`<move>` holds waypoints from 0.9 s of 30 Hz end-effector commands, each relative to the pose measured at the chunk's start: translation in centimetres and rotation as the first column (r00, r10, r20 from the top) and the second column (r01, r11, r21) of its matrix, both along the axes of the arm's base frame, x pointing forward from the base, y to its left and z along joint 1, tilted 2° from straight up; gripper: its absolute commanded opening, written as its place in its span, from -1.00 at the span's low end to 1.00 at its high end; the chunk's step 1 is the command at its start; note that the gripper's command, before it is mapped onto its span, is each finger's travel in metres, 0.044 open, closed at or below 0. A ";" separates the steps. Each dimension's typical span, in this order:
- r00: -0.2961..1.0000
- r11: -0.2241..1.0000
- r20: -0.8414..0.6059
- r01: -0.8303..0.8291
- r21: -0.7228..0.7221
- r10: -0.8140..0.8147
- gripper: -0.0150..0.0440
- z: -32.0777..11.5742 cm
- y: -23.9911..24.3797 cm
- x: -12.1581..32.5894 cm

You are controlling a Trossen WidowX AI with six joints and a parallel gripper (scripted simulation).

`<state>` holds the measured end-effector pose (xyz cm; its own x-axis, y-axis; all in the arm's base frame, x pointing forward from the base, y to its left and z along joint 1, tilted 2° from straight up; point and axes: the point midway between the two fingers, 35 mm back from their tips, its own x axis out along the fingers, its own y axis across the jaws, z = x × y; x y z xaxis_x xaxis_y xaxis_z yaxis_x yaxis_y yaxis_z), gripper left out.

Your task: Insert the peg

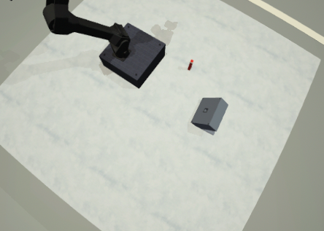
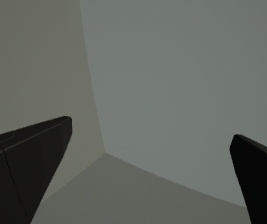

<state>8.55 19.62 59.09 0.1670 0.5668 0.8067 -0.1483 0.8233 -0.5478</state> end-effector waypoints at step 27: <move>0.569 0.880 -0.787 -0.215 -0.423 -0.239 1.00 -21.2 11.5 17.9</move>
